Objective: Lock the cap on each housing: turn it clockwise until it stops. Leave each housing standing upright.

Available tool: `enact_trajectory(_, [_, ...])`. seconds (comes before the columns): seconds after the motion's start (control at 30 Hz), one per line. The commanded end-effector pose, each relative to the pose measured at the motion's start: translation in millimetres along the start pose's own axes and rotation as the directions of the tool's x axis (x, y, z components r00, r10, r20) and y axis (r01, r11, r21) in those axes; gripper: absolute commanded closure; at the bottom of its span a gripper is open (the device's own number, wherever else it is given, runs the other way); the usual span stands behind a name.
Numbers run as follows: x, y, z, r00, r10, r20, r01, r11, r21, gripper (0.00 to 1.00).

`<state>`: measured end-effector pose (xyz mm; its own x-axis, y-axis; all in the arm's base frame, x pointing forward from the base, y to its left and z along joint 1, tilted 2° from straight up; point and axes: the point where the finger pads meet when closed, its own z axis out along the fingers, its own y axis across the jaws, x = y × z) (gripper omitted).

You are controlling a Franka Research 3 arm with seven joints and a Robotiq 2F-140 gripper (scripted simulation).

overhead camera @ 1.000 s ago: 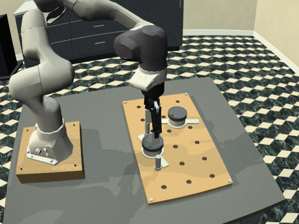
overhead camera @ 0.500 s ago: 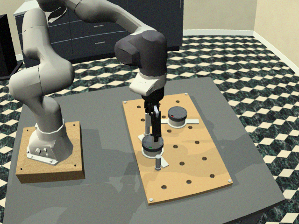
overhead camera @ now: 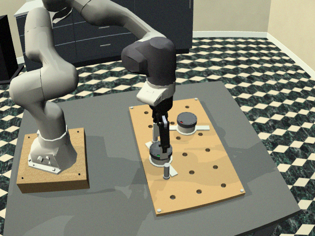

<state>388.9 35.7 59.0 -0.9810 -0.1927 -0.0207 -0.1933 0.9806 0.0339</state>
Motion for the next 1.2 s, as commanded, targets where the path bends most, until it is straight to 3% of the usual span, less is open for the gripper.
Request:
enact_trajectory(0.0, [-2,-2,3.7,1.000,-0.005,0.009,0.005,1.000,0.003,0.22])
enact_trajectory(1.17, [-2,-2,15.6,1.000,-0.005,0.009,0.005,1.000,0.003,0.22])
